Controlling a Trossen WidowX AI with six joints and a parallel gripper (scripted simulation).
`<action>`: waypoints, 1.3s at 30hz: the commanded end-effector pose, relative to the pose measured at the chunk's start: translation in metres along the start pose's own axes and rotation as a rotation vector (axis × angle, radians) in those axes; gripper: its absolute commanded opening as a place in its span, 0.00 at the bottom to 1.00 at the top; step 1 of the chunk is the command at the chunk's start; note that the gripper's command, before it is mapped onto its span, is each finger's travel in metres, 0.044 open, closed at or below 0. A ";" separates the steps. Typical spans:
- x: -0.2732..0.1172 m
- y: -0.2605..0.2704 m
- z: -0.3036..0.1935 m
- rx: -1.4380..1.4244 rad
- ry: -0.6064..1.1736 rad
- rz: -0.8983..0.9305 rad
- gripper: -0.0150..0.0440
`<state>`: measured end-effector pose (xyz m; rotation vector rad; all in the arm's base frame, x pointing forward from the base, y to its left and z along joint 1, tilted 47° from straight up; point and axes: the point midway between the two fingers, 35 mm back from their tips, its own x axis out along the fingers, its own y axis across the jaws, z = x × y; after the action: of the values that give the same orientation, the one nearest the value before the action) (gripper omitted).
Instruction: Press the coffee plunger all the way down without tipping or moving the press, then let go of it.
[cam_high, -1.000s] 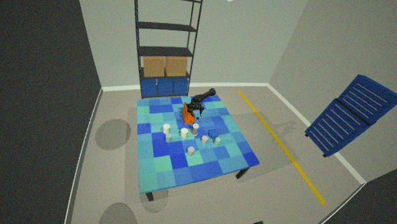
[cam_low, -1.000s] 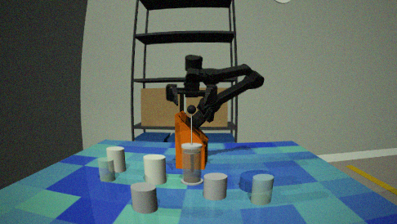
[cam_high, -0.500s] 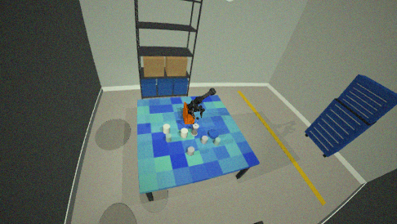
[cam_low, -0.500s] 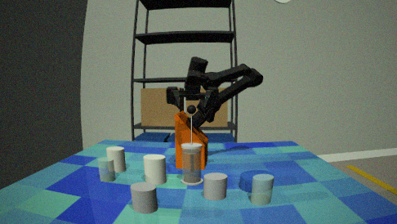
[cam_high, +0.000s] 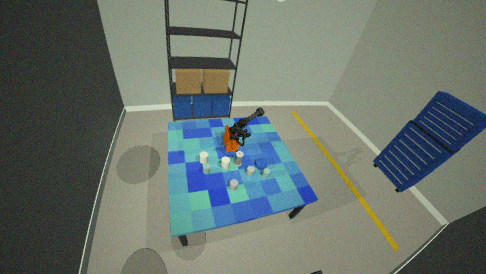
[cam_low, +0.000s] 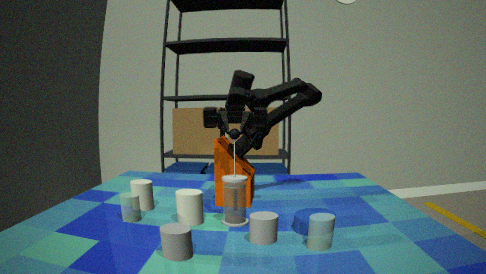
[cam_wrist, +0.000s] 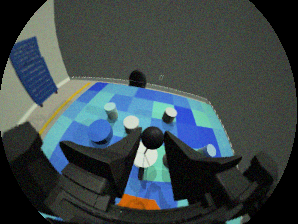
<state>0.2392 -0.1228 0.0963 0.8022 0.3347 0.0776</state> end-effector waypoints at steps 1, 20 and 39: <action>0.000 0.000 -0.001 0.006 0.002 0.000 0.46; 0.018 -0.010 -0.018 0.015 0.016 -0.008 0.46; 0.039 -0.016 -0.040 0.031 0.023 -0.017 0.46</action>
<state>0.2647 -0.1163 0.0677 0.7760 0.3105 0.0568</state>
